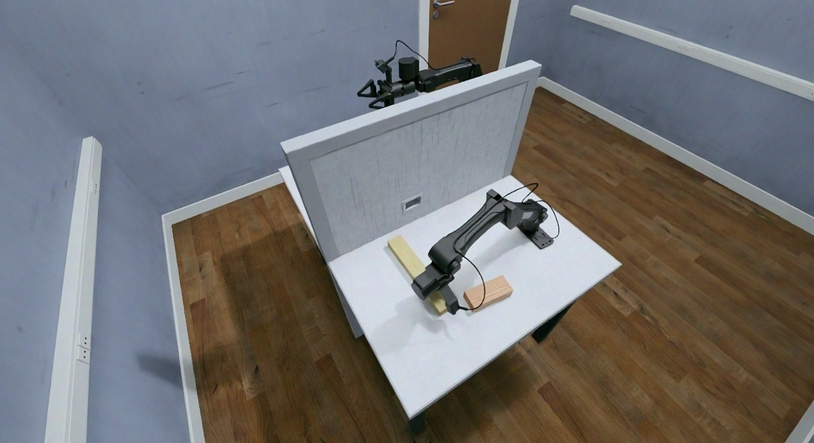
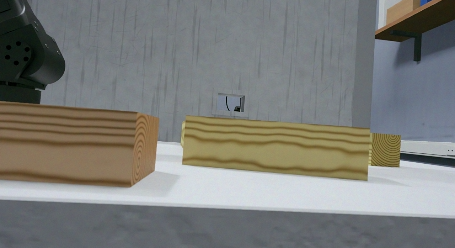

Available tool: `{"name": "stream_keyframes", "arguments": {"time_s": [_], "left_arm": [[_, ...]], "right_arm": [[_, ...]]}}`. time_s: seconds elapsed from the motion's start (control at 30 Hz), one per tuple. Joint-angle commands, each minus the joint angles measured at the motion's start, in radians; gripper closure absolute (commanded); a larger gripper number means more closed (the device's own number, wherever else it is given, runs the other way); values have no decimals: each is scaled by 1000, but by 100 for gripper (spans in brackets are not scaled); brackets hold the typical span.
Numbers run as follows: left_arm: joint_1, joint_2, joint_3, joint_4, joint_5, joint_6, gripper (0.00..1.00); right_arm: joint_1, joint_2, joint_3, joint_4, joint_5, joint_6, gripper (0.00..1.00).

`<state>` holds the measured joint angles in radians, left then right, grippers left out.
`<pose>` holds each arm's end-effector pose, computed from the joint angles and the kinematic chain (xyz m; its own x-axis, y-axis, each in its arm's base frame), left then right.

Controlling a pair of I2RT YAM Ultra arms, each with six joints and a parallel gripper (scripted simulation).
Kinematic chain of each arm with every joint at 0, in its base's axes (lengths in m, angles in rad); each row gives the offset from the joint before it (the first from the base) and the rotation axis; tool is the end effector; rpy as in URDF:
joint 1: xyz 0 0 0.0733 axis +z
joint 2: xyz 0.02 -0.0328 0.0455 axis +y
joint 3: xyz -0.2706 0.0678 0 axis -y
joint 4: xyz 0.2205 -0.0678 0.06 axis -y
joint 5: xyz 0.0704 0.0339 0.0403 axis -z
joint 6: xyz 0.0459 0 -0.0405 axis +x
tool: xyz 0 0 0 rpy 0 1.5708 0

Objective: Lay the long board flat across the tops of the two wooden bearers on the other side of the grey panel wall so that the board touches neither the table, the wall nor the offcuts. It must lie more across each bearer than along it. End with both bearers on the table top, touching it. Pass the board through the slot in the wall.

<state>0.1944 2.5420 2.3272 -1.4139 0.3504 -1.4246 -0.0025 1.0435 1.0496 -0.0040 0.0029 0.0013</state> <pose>0.4589 0.0754 0.1698 0.0561 -0.9360 0.3475 -0.9983 -0.0571 0.0073 0.2203 0.0004 0.4140 0.0021 0.0013 -1.0000 0.0054 1.0000 0.0013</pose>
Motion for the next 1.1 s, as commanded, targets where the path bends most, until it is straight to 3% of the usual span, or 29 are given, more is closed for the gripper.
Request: {"name": "stream_keyframes", "arguments": {"time_s": [0.0, 0.33, 0.6, 0.63, 1.07], "left_arm": [[-5, -42, -24, 55, -11, -16, 28], [-23, -51, -99, 127, -14, -30, 28], [-13, -19, -62, 102, -13, -23, 28], [-13, -20, -59, 106, -13, -25, 100], [-13, -20, -58, 101, -11, -23, 100]], "right_arm": [[12, -11, 2, -15, -4, 0, 0], [12, -11, 2, -15, -4, 0, 0], [12, -11, 2, -15, -4, 0, 0], [12, -11, 2, -15, -4, 0, 0], [12, -11, 2, -15, -4, 0, 0]]}}
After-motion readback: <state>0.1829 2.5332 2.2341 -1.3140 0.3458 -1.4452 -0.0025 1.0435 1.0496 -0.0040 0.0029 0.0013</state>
